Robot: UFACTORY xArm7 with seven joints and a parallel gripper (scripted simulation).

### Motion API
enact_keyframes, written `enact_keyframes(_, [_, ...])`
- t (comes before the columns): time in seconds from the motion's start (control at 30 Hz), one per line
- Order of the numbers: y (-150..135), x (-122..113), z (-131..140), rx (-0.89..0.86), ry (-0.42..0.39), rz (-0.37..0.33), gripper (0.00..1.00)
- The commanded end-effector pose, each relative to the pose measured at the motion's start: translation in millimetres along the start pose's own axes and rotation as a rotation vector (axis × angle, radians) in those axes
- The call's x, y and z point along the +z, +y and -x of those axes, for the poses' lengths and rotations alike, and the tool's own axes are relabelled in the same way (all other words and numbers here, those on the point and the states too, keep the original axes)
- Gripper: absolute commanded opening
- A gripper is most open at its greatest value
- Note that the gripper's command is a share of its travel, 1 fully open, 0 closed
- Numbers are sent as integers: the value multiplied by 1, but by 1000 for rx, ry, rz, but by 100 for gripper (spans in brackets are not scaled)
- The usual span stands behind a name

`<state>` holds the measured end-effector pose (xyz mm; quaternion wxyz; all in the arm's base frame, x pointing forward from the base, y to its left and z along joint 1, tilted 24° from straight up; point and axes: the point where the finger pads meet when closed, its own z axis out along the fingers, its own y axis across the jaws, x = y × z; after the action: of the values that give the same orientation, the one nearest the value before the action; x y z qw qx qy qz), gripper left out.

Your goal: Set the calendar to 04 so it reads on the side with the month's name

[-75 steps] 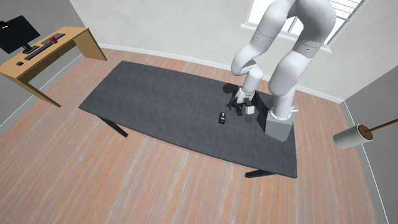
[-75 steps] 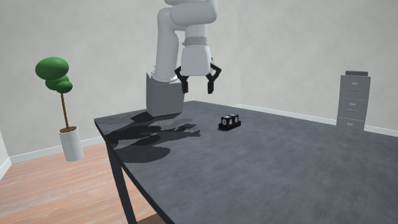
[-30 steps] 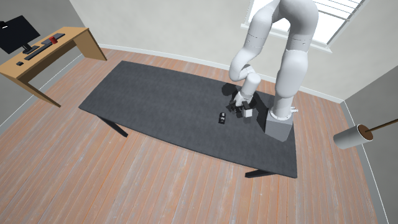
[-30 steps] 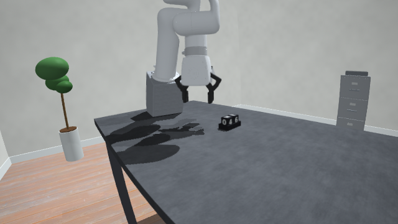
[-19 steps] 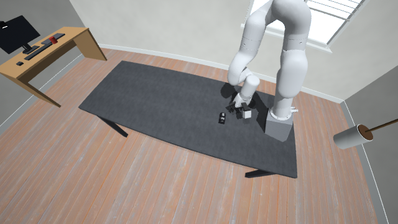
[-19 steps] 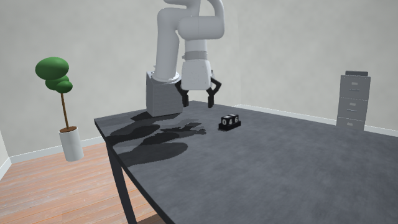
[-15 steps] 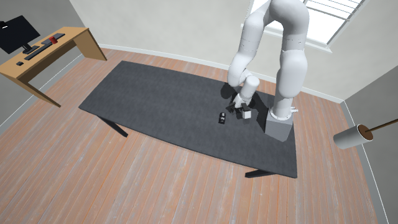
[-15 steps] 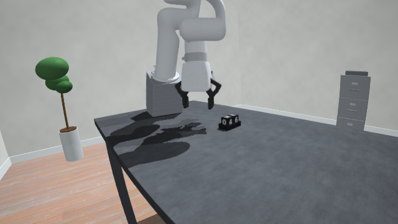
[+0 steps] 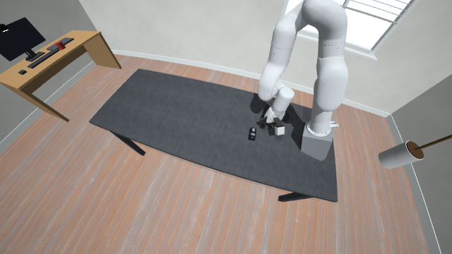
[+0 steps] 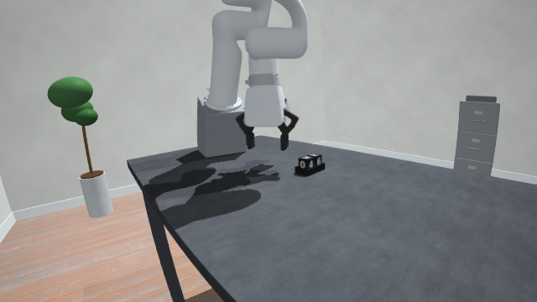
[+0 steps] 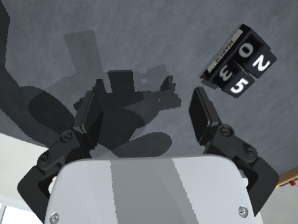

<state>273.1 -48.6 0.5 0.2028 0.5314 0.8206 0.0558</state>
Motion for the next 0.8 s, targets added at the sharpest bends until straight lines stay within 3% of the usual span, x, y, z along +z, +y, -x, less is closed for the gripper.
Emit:
enact_keyframes(0.0, [0, 1, 0, 0, 0, 1, 100])
enact_keyframes(0.5, [0, 2, 0, 0, 0, 1, 100])
enact_keyframes(0.77, [0, 17, 0, 0, 0, 1, 100])
